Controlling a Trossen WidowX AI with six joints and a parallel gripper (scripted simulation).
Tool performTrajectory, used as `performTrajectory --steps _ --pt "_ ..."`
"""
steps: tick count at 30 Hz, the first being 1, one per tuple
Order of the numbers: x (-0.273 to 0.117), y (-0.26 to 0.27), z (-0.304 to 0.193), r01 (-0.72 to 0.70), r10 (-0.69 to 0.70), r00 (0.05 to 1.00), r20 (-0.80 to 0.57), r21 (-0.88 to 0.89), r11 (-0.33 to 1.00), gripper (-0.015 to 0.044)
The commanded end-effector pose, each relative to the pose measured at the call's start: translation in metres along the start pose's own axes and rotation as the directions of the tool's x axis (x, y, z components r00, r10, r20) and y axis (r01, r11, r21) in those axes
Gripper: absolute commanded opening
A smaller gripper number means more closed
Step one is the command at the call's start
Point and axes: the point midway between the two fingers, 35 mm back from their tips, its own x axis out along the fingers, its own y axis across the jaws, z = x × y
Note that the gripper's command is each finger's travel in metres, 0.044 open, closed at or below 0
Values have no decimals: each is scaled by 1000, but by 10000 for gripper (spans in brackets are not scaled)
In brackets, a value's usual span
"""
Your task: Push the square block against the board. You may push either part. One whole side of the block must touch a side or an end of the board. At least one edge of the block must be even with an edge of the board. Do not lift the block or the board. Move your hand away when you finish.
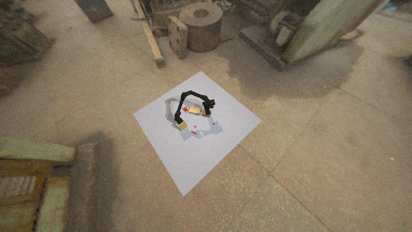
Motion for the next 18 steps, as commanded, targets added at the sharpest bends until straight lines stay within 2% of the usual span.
performTrajectory --steps 1,11,18 --pt "5 -9 24 3 -3 1000 -3 156 988 0" --pt "15 -26 65 3 -4 1000 1 447 895 0" --pt "16 -27 67 3 -4 1000 0 463 886 0"
